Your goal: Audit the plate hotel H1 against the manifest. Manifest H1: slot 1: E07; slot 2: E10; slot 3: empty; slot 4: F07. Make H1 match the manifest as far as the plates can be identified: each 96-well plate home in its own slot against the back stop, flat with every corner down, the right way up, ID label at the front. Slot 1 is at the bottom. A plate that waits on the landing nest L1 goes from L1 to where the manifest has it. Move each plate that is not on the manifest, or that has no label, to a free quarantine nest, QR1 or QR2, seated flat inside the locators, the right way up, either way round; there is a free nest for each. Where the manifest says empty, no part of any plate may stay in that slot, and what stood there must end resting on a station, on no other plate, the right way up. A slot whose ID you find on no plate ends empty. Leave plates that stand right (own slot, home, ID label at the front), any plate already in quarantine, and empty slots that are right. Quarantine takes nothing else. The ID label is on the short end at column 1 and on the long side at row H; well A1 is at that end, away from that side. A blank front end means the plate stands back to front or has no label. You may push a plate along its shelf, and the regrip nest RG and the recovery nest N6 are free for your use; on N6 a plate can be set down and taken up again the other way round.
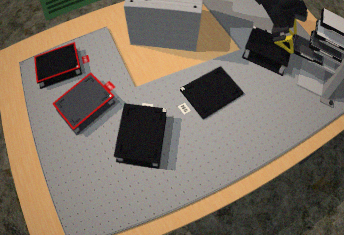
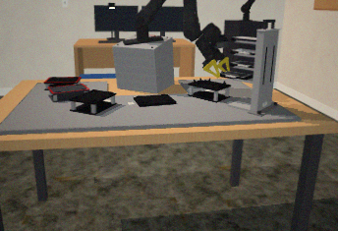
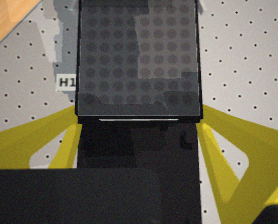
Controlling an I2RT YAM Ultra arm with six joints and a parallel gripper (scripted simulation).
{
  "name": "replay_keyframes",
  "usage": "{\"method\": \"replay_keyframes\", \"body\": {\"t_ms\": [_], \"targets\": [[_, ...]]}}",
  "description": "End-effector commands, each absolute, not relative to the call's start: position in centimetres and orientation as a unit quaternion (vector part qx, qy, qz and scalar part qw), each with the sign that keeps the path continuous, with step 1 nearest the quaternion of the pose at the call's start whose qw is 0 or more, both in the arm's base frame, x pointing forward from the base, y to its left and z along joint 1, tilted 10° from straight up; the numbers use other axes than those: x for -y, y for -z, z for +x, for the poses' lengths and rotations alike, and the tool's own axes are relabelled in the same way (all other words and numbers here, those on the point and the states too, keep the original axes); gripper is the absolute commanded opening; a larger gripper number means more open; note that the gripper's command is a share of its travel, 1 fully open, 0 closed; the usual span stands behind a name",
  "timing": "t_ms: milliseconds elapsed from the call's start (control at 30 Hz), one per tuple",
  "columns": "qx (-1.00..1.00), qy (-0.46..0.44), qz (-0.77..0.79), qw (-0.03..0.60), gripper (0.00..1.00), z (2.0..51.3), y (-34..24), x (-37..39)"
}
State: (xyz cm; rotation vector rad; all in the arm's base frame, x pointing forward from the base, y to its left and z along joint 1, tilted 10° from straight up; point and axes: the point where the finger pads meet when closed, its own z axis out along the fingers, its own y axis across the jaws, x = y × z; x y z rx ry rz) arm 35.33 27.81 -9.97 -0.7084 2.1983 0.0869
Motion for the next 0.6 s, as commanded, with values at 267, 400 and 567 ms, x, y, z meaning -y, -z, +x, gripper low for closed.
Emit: {"method": "replay_keyframes", "body": {"t_ms": [267, 400, 567], "targets": [[-0.863, -0.044, -0.276, 0.421, 0.86, 34.3, 8.5, -27.8], [-0.863, -0.044, -0.276, 0.421, 0.86, 33.9, 8.5, -27.5], [-0.863, -0.044, -0.276, 0.421, 0.86, 33.5, 8.6, -27.3]]}}
